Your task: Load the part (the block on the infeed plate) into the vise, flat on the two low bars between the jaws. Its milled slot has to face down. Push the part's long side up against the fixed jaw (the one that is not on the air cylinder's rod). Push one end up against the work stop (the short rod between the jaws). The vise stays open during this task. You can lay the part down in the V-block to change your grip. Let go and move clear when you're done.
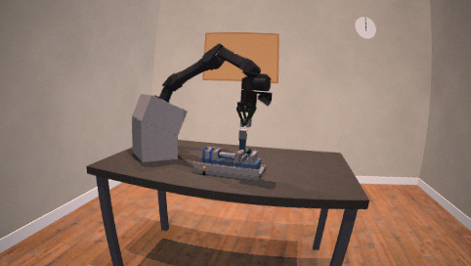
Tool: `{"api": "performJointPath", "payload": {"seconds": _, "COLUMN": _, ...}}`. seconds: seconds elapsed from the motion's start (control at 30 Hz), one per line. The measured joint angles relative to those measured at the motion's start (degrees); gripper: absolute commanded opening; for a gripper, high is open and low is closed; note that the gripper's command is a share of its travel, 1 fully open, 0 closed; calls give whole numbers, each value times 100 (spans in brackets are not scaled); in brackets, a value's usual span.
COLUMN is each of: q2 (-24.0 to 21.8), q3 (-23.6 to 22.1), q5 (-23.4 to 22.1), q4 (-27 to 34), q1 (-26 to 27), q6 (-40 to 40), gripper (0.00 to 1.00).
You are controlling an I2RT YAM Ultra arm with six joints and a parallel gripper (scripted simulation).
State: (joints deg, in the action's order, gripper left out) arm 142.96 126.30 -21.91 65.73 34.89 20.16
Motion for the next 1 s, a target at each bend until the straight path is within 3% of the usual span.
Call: {"api": "performJointPath", "payload": {"seconds": 1.0, "q2": 186, "q3": -50, "q5": -2, "q4": -245, "q1": -55, "q6": -107, "gripper": 0}}
